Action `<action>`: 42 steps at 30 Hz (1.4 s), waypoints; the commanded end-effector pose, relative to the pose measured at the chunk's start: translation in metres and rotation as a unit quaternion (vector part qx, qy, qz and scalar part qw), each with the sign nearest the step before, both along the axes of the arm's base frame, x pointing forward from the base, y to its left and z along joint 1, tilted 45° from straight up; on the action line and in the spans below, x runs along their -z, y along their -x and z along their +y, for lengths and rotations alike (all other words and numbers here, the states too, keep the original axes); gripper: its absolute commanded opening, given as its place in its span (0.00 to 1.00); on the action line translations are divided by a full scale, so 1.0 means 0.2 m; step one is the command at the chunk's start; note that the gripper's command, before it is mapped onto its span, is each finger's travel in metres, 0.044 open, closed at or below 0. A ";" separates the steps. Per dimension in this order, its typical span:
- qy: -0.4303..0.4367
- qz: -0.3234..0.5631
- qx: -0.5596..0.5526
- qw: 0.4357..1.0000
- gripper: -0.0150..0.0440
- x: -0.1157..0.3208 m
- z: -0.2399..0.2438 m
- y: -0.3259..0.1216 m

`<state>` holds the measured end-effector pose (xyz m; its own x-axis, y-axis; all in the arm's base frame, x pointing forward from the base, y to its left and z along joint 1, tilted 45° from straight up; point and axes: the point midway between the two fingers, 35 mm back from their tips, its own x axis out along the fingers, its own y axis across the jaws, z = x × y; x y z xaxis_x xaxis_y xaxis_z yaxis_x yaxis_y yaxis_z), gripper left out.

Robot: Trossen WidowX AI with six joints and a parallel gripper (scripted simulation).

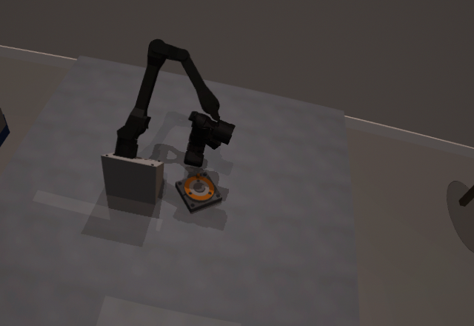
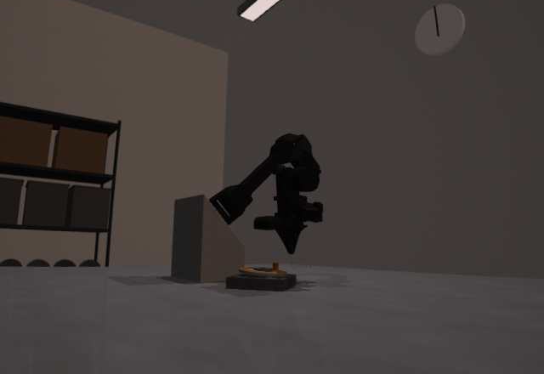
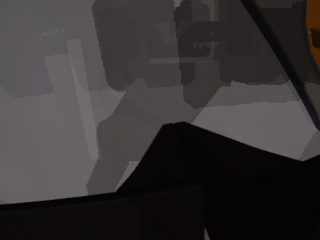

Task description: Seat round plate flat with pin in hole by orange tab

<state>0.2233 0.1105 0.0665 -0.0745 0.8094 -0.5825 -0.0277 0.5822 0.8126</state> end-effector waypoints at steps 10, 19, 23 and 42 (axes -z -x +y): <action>0.080 -0.014 0.048 0.996 0.25 0.18 -0.27 -0.23; 0.078 -0.014 0.048 0.996 0.25 0.31 -0.13 -0.23; 0.078 -0.014 0.048 0.996 0.25 0.31 -0.13 -0.23; 0.078 -0.013 0.048 0.996 0.25 0.33 -0.14 -0.11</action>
<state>0.2527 0.0831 0.0032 0.0274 0.7130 -0.7006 0.0080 0.7007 0.7134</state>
